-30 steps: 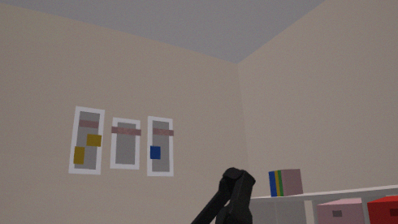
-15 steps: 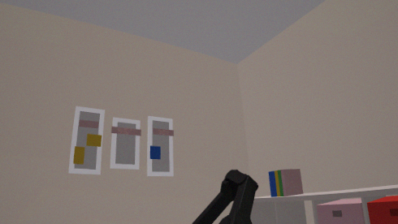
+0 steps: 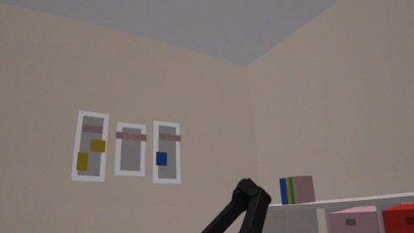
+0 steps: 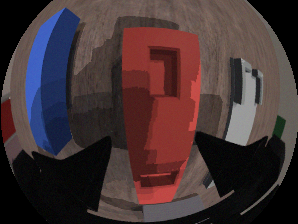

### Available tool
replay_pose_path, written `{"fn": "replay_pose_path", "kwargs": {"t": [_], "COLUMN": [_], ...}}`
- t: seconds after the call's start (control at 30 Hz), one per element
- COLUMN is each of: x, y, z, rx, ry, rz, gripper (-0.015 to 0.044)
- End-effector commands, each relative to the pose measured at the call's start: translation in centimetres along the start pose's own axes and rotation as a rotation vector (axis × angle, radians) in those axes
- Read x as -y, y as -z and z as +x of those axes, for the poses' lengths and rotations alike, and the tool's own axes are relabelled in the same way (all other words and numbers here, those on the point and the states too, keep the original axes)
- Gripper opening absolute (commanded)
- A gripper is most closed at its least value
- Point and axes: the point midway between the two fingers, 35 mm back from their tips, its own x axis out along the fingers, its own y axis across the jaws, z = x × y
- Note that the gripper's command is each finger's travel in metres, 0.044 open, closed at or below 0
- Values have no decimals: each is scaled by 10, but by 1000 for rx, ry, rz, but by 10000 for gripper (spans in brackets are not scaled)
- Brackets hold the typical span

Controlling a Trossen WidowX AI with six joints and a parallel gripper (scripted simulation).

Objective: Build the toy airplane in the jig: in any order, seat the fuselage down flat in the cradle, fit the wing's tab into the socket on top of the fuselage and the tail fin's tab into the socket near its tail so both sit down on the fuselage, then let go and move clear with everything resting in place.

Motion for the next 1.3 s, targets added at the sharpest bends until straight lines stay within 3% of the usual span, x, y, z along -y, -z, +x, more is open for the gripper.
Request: {"fn": "replay_pose_path", "kwargs": {"t": [0.0, 0.23, 0.47, 0.67, 1.27], "x": [0, 0, 0, 2, 7], "y": [3, 3, 3, 1, -6], "z": [3, 3, 3, -3, -52], "rx": [-6, -6, -6, 11, 19], "ry": [-5, -5, -5, 1, 19], "rz": [10, 10, 10, 36, 50], "gripper": [387, 204, 157, 0, 0]}}
